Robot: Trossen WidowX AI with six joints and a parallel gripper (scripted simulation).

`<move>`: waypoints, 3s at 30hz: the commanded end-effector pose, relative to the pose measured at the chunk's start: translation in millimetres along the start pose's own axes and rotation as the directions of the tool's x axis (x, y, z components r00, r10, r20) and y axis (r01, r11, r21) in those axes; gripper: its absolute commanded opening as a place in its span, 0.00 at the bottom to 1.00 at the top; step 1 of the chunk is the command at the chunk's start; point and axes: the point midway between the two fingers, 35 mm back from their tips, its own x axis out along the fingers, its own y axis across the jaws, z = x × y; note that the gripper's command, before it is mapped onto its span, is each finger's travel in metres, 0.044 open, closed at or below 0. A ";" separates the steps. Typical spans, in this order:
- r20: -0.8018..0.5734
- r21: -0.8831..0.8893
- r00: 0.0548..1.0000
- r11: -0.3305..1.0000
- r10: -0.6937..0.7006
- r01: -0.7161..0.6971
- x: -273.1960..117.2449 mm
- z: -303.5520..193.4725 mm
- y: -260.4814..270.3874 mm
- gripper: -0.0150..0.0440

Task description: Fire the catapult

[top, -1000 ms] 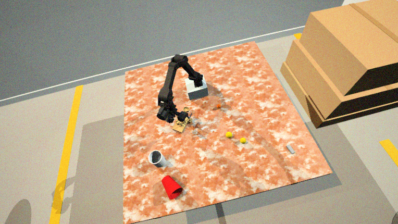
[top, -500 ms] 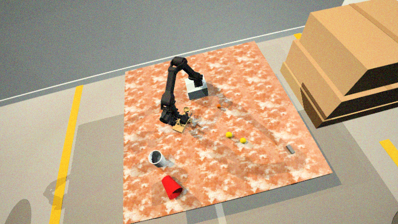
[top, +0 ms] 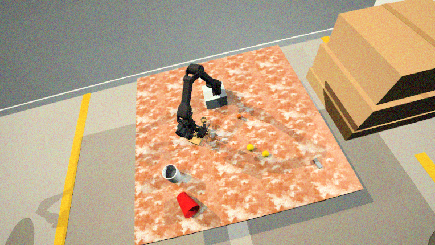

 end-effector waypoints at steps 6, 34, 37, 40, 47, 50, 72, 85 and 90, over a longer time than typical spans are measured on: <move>-0.001 -0.007 1.000 1.000 0.003 -0.003 13.9 -0.8 0.4 1.00; 0.000 0.000 1.000 1.000 0.000 0.000 -2.2 0.0 0.1 0.31; 0.000 0.000 1.000 1.000 0.001 -0.001 -27.3 -0.8 0.0 0.25; 0.000 -0.004 1.000 1.000 0.002 -0.002 -25.9 0.9 0.2 0.25; 0.000 -0.004 1.000 1.000 0.002 -0.002 -17.2 1.5 0.3 0.25; 0.000 -0.005 1.000 1.000 0.002 -0.002 -12.3 1.8 0.3 0.25; -0.012 -0.001 1.000 1.000 0.000 0.000 20.6 -0.2 0.3 0.25; -0.012 -0.001 1.000 1.000 0.000 0.000 20.6 -0.2 0.3 0.65; -0.012 -0.001 1.000 1.000 0.000 0.000 18.0 0.2 0.3 0.88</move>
